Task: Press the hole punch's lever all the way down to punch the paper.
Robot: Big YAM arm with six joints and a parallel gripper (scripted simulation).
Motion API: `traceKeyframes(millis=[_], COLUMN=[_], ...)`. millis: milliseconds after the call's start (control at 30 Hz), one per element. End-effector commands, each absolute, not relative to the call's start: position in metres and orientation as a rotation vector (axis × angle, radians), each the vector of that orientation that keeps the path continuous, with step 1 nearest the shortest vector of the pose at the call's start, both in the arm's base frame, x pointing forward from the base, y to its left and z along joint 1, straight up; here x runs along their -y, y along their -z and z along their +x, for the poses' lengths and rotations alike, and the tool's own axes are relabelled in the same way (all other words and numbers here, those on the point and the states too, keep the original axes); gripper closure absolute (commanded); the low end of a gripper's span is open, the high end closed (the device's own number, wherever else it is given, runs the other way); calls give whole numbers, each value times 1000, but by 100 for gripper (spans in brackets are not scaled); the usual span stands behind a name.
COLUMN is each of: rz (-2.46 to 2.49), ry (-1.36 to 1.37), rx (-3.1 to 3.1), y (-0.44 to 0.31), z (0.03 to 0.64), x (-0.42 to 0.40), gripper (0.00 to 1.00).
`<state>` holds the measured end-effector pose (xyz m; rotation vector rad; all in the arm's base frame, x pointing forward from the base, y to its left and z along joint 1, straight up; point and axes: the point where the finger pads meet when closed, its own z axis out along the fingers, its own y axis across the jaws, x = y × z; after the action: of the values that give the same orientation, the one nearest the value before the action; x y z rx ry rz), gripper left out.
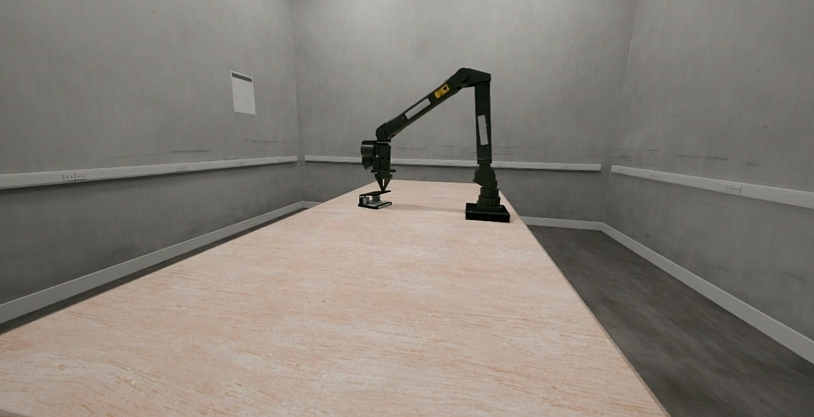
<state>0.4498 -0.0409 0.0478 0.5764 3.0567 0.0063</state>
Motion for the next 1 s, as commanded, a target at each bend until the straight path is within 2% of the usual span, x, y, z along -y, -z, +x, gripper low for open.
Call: traceKeyframes(millis=[0, 967], rz=[579, 574], ry=[-10, -11], rx=[-3039, -3072], y=[-45, -65], z=[474, 466], x=[45, 42], gripper=[100, 100])
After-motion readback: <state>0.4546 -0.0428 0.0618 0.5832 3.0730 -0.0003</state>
